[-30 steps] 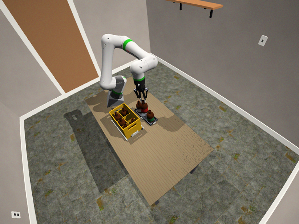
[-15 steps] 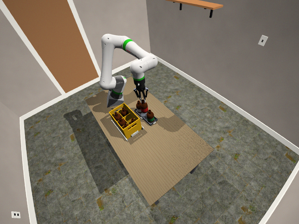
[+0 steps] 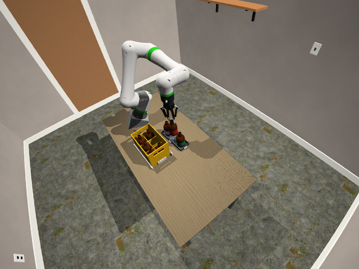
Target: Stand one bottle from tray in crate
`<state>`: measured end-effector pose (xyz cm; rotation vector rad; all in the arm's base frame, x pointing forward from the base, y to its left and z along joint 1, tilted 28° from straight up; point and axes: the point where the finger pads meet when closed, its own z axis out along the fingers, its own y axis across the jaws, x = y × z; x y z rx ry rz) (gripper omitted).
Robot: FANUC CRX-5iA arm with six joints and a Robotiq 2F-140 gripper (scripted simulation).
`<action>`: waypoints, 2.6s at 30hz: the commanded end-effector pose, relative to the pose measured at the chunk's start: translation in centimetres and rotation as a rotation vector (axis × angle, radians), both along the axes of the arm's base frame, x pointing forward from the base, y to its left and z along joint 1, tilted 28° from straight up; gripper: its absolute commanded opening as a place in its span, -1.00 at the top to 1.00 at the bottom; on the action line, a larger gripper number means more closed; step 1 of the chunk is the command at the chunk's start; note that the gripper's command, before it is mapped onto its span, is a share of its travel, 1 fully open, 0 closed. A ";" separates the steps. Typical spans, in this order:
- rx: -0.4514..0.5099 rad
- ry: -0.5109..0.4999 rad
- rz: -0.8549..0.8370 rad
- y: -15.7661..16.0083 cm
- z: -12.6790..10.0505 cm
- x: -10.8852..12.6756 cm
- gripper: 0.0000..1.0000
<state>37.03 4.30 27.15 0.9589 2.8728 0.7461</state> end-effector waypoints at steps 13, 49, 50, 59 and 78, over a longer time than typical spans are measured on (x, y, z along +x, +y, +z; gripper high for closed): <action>0.000 0.000 0.000 0.0 0.0 0.0 1.00; 0.000 0.000 0.000 -0.7 1.3 -0.2 1.00; 0.000 0.000 0.000 -0.7 1.5 -0.3 1.00; 0.000 0.000 0.000 -1.1 2.2 -0.4 1.00; 0.000 0.000 0.000 -1.7 3.4 -0.6 1.00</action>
